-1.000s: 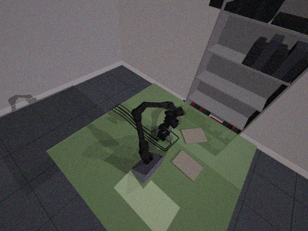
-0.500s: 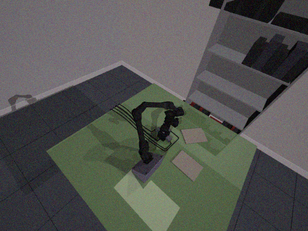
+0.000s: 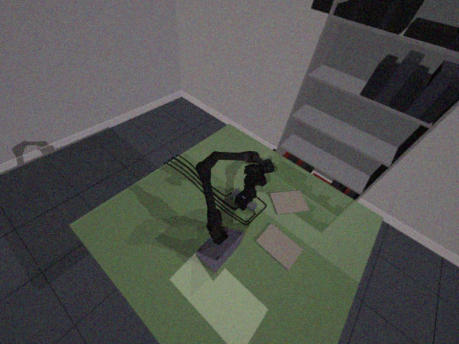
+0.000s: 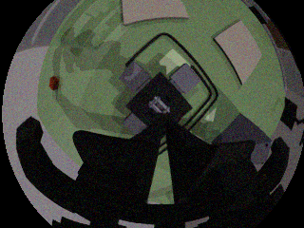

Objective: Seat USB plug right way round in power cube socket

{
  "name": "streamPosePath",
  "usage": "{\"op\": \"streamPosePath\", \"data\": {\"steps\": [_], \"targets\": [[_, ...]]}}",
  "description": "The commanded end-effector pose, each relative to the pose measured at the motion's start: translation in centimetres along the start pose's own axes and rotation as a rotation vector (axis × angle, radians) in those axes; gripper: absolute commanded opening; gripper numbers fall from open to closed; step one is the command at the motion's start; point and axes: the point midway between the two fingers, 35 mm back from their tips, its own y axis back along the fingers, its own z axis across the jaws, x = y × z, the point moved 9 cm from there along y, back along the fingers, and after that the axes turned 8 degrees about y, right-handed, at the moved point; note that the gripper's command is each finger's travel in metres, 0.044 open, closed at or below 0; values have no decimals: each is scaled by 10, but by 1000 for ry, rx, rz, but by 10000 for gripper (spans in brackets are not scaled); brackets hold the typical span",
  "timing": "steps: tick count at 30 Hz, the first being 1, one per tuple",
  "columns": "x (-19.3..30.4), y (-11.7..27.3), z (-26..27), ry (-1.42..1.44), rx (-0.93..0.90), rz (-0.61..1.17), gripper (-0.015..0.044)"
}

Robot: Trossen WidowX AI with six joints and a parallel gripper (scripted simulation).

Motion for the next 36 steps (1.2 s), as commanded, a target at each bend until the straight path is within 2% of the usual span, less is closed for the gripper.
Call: {"op": "streamPosePath", "data": {"steps": [1, 36], "targets": [[0, 0, 0, 103, 0, -1, 0], [0, 0, 0, 1019, 0, 0, 0]]}}
